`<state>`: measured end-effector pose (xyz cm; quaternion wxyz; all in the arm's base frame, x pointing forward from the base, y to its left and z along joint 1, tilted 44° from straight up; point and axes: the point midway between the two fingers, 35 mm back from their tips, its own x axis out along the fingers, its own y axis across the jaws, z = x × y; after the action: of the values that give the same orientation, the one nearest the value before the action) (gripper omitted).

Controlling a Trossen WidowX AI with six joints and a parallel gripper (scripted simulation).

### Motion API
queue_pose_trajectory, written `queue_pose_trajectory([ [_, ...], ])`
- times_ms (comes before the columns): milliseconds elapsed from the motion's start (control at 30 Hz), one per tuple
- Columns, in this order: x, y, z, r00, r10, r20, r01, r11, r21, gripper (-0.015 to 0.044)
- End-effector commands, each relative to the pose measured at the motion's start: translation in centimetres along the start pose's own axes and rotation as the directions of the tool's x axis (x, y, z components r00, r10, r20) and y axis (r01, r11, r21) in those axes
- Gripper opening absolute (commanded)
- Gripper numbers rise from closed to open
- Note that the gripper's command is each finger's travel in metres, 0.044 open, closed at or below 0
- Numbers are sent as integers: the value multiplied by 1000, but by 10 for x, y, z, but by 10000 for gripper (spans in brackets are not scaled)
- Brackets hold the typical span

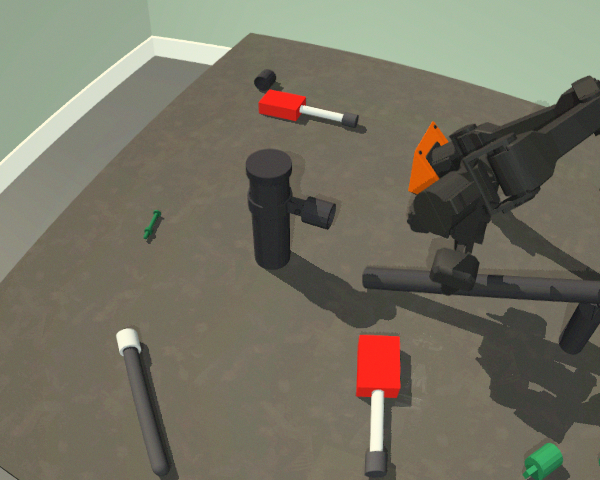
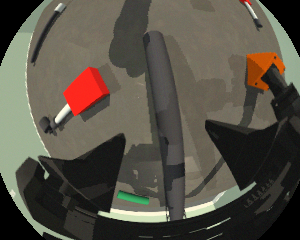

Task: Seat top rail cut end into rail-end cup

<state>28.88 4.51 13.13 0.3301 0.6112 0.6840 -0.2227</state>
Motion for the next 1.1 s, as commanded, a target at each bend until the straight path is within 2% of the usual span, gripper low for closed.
queue_pose_trajectory([
  [0, 7, 0, -1, 1000, -1, -5, 1, 1000, 4, 440],
  [1067, 56, 0, -1, 1000, -1, -5, 1, 1000, 2, 440],
])
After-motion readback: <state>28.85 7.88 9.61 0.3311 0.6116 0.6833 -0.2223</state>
